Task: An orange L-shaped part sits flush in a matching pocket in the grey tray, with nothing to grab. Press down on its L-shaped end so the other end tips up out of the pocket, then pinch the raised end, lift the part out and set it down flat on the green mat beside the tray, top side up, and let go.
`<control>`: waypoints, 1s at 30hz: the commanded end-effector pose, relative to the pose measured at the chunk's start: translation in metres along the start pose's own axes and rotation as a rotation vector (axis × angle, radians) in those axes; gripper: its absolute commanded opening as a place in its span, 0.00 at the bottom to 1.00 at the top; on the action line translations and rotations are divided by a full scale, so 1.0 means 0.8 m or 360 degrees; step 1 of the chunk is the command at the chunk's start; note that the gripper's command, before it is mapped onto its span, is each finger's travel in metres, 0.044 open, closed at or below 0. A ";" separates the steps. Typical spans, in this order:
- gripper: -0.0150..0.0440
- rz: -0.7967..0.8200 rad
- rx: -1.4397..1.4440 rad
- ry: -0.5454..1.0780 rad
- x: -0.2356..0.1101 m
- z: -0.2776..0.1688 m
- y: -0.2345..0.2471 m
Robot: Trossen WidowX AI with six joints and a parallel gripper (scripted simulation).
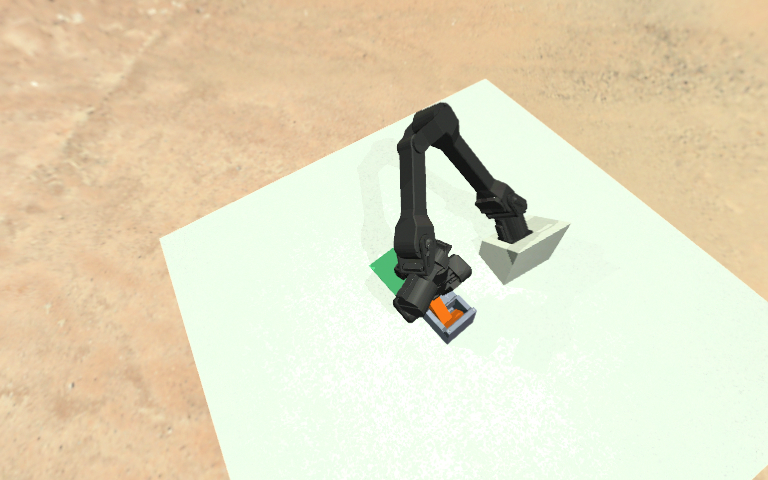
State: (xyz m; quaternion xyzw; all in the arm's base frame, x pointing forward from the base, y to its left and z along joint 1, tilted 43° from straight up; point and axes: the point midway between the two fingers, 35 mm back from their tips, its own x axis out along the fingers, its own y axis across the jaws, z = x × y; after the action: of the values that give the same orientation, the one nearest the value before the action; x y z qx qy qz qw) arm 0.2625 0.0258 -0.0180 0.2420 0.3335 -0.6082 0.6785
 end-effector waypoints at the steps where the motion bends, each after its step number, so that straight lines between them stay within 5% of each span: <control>1: 0.73 -0.0016 -0.0019 -0.0017 0.012 0.000 -0.004; 12: 0.73 -0.0017 -0.0019 -0.0019 0.025 0.000 -0.005; 16: 0.55 -0.0006 -0.0001 -0.0005 0.020 0.001 -0.002; 27: 0.43 -0.0006 -0.0001 -0.0005 0.020 0.001 -0.002; 30: 0.29 -0.0006 -0.0001 -0.0005 0.020 0.001 -0.002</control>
State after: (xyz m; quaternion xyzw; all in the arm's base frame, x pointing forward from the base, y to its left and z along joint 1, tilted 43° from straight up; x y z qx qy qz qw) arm 0.2613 0.0141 -0.0300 0.2393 0.3335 -0.6097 0.6780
